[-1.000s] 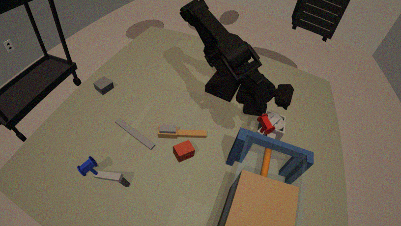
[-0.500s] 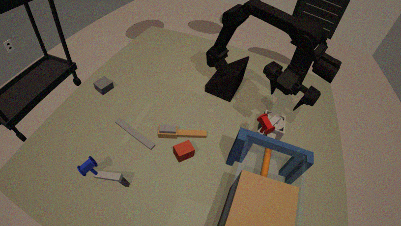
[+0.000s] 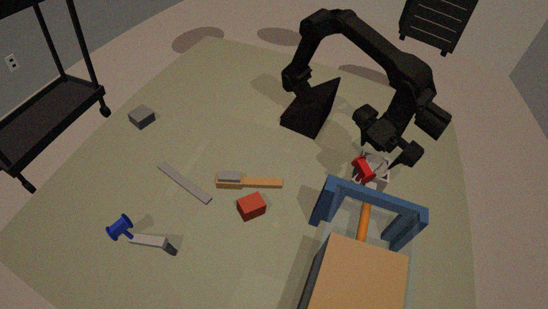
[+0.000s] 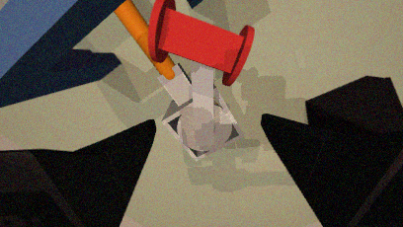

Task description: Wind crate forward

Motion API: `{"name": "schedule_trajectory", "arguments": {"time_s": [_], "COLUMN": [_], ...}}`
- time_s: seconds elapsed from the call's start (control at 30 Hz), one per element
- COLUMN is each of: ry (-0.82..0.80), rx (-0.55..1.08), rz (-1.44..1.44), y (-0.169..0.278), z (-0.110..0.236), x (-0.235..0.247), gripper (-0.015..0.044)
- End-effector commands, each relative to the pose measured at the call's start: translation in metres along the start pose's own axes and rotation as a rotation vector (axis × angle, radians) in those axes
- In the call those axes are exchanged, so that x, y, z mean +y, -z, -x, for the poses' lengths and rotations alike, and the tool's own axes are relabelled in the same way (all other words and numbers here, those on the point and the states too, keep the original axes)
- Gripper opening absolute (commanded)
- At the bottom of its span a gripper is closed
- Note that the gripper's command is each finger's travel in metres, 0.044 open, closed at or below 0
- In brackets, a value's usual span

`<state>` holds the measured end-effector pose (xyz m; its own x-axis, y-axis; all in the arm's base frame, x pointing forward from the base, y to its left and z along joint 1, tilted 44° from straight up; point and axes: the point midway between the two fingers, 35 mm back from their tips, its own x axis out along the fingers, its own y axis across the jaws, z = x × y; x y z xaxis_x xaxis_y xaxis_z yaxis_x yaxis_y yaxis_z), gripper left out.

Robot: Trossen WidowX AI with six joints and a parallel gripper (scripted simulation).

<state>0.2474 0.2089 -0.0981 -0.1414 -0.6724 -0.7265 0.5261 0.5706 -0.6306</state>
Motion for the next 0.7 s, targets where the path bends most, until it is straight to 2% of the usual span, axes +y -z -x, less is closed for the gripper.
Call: {"name": "schedule_trajectory", "arguments": {"time_s": [0.0,0.07,0.67], "ry": [-0.015,-0.015,-0.015], "rx": [-0.007,-0.007,-0.008], "rz": [0.0,0.0,0.0], "y": [-0.001,-0.001,-0.001], "z": [-0.015,-0.031,-0.06], "x": [0.001,0.001,0.001], "gripper": [0.044,0.044,0.044]}}
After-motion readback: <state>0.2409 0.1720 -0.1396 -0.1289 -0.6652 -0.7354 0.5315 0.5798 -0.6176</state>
